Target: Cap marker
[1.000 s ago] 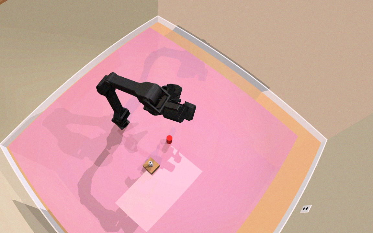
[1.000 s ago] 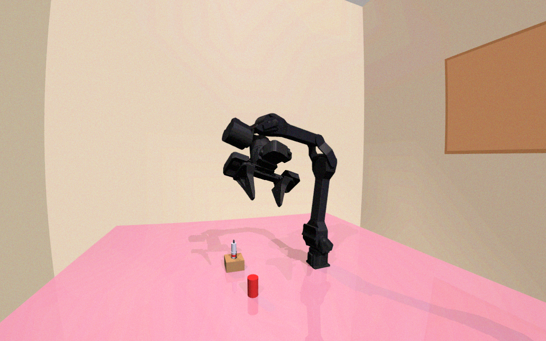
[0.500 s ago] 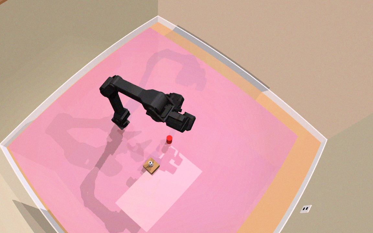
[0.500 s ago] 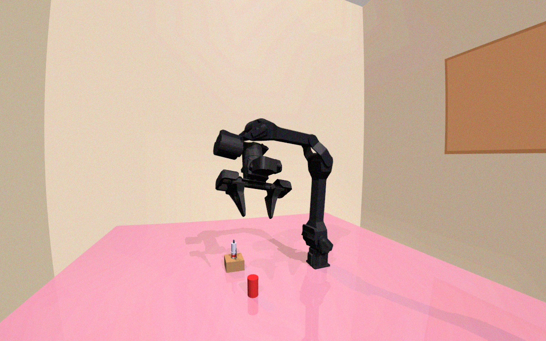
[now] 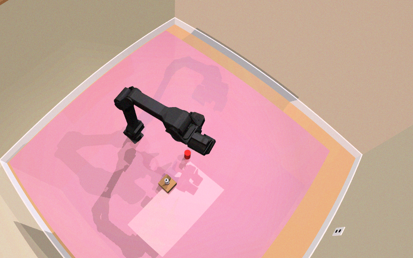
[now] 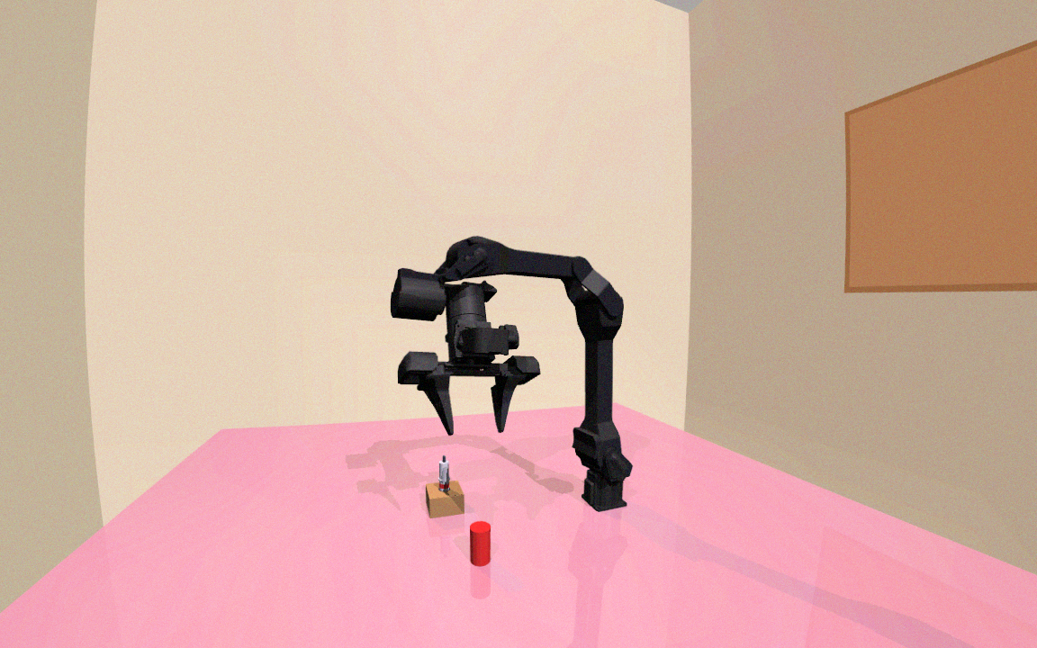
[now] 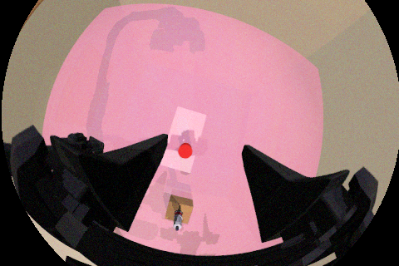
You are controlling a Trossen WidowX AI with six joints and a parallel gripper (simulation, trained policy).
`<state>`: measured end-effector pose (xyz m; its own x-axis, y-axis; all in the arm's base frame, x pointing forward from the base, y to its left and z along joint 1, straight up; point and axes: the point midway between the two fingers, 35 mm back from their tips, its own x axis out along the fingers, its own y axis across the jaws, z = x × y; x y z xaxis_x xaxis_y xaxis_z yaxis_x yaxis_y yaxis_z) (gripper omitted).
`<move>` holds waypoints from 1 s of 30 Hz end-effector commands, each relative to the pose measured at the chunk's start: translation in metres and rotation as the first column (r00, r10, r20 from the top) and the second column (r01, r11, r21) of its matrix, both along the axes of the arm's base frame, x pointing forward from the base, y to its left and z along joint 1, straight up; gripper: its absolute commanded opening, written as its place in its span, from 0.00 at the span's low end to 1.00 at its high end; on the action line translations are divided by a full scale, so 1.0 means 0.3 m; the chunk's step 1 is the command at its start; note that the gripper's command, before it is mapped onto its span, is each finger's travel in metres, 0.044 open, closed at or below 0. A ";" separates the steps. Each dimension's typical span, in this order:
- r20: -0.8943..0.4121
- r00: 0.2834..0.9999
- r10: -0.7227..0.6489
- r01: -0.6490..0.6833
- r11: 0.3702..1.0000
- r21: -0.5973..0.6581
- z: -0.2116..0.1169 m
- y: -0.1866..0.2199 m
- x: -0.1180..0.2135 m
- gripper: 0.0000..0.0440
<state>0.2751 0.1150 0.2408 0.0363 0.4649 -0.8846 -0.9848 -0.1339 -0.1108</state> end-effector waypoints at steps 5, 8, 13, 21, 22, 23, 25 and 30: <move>-0.044 0.999 -0.004 0.000 0.997 -0.077 -0.056 -0.033 0.017 0.73; -0.061 0.998 -0.005 -0.002 0.994 -0.108 -0.079 -0.046 0.022 0.73; -0.091 0.996 -0.004 -0.010 0.987 -0.160 -0.117 -0.064 0.028 0.73; -0.136 0.991 0.001 -0.034 0.970 -0.239 -0.180 -0.088 0.036 0.73; -0.141 0.990 0.002 -0.037 0.968 -0.249 -0.188 -0.091 0.036 0.73; -0.146 0.989 0.003 -0.041 0.965 -0.258 -0.196 -0.094 0.037 0.73; -0.156 0.988 0.005 -0.049 0.960 -0.276 -0.212 -0.098 0.038 0.73; -0.180 0.984 0.013 -0.071 0.945 -0.319 -0.251 -0.108 0.041 0.72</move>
<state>0.2869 0.0840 0.1732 -0.1258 0.1741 -0.9767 -0.9812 -0.1673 0.0965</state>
